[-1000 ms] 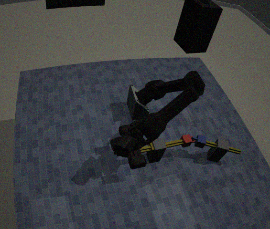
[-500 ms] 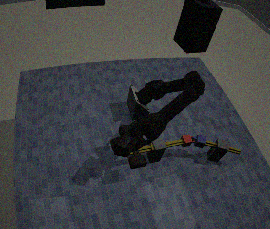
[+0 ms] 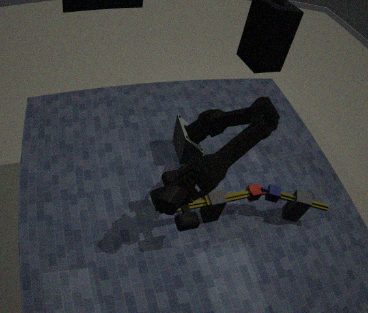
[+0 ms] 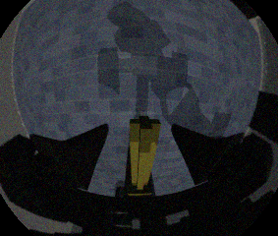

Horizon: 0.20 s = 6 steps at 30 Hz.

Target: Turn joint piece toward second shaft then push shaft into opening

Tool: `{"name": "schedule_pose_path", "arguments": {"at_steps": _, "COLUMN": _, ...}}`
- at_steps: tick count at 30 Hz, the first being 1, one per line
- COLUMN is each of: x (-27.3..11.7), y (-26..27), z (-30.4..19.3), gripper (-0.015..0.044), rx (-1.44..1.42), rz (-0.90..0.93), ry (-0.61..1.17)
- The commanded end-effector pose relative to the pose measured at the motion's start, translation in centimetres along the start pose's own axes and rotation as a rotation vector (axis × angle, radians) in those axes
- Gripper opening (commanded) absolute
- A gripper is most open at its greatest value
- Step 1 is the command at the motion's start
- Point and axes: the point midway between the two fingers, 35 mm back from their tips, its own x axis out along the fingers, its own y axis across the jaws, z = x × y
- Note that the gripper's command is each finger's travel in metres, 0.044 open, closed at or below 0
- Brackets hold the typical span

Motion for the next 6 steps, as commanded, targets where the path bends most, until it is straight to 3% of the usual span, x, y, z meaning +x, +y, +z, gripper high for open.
{"name": "schedule_pose_path", "arguments": {"at_steps": 1, "x": -0.2, "y": 0.0, "z": 0.0, "gripper": 0.0440, "rx": 0.000, "rz": 0.000, "ry": 0.000}}
{"name": "schedule_pose_path", "arguments": {"at_steps": 6, "x": -2.9, "y": 0.0, "z": 0.0, "gripper": 0.0440, "rx": 0.002, "rz": 0.002, "ry": 0.005}}
